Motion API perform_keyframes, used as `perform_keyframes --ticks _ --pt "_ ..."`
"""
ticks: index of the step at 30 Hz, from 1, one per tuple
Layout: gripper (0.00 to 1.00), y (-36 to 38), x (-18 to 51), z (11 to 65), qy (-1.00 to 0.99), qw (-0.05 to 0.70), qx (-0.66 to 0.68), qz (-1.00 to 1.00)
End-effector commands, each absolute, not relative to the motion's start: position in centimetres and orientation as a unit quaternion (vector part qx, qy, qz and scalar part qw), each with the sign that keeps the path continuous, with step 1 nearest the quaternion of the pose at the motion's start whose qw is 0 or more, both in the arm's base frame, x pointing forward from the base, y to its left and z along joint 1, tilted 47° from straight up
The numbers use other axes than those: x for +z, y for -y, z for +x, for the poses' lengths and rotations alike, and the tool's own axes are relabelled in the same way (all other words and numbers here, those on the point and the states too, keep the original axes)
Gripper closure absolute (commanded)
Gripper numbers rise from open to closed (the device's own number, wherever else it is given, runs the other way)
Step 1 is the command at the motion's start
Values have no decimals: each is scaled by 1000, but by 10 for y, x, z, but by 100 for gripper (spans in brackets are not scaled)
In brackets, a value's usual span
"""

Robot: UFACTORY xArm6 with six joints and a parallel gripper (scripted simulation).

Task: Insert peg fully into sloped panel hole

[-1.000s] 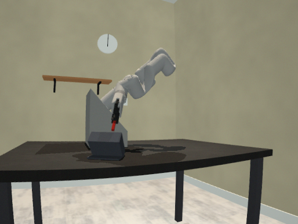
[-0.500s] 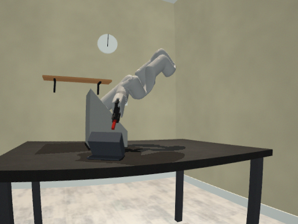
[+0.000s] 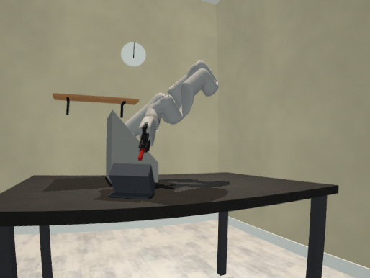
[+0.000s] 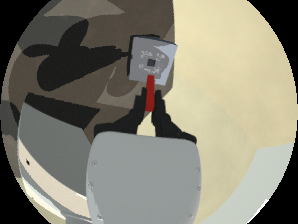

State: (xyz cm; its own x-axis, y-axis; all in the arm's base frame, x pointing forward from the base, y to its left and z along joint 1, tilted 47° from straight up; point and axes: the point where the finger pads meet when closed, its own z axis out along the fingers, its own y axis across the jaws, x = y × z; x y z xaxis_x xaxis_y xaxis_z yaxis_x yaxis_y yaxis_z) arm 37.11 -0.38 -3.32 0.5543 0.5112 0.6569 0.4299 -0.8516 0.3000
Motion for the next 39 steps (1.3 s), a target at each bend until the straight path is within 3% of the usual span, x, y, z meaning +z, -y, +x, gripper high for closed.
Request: perform_keyframes --ticks 1,39 --pt "100 4 -37 376 -267 53 390 880" --pt "100 -2 -69 409 -267 53 390 880"
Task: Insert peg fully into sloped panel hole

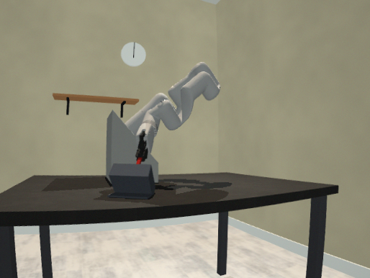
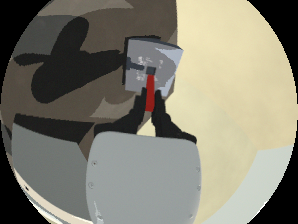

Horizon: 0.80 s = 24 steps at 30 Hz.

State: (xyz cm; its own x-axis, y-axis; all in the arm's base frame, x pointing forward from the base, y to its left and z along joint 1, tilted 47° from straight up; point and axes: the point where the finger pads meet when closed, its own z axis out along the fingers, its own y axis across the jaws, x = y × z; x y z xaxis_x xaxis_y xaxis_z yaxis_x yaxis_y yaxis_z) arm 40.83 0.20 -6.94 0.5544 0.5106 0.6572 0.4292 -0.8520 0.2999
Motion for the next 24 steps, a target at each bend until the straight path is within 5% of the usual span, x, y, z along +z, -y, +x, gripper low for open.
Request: perform_keyframes --ticks 1,24 --pt "100 -2 -70 410 -267 53 390 880" --pt "100 -4 -83 424 -267 53 390 880"
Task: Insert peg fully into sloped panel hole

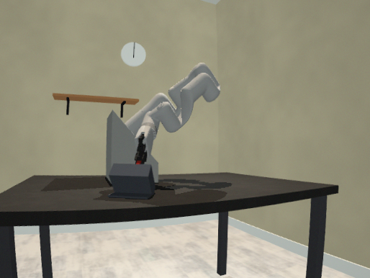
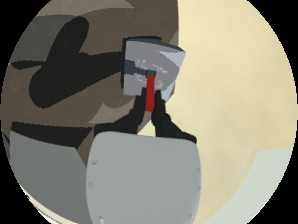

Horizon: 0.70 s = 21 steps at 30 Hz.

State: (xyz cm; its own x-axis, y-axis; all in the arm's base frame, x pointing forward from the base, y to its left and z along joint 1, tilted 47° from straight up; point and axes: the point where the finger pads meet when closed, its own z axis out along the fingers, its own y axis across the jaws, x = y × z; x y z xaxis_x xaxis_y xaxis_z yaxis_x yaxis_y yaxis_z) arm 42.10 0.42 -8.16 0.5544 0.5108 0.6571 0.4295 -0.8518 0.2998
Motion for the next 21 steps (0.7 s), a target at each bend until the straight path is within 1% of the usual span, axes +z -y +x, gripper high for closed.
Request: perform_keyframes --ticks 1,21 --pt "100 -4 -84 424 -267 53 390 880" --pt "100 -5 -91 432 -267 53 390 880"
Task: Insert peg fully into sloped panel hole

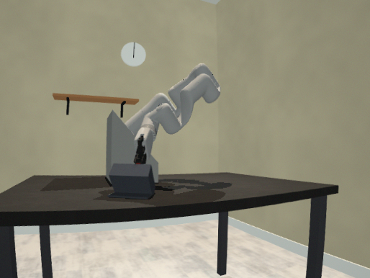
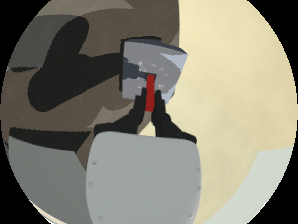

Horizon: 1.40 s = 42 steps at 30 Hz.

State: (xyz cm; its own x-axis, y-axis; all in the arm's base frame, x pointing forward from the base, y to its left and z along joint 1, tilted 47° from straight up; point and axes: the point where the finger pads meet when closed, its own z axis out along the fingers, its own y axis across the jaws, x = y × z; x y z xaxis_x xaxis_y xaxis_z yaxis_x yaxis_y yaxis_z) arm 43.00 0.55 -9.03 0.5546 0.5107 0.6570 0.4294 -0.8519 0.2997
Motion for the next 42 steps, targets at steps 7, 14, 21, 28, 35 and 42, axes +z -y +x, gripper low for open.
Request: perform_keyframes --ticks 7,14,21,28,35,42 --pt "100 -5 -93 434 -267 53 390 880" --pt "100 -6 -96 437 -267 53 390 880" --pt "100 -6 -99 440 -267 53 390 880" --pt "100 -7 -101 443 -267 53 390 880" --pt "100 -7 -104 446 -266 53 390 880" --pt "100 -8 -107 448 -266 53 390 880"
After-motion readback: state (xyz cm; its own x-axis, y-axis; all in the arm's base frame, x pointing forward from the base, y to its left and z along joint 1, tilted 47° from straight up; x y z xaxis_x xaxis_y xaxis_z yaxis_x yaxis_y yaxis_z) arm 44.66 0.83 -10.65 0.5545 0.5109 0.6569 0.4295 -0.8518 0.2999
